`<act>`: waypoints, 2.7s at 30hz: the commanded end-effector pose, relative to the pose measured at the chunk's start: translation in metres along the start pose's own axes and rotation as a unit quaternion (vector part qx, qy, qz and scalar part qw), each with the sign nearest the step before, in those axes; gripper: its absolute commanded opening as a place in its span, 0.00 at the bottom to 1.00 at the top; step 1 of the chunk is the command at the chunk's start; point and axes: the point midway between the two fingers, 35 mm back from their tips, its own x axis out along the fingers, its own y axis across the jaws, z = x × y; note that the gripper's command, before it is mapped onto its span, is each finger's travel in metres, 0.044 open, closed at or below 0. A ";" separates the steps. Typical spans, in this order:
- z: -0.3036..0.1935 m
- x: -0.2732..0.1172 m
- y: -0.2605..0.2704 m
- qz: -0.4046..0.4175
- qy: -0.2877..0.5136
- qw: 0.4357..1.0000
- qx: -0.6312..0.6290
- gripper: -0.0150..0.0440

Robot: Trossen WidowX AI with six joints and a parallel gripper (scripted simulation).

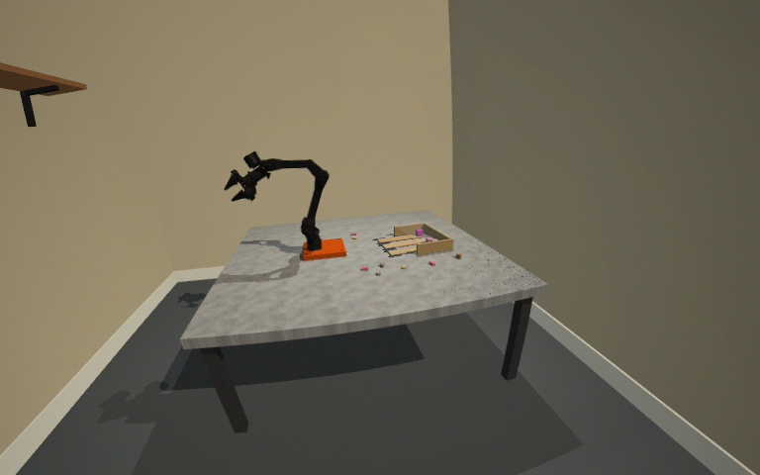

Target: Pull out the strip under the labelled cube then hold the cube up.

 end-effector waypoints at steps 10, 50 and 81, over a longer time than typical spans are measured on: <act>0.084 -0.043 0.052 0.102 -0.125 0.985 -0.062 0.93; 0.295 -0.516 -0.170 -0.031 -0.849 0.527 0.035 0.93; 0.154 -0.506 -0.414 -0.276 -0.809 0.390 0.343 0.93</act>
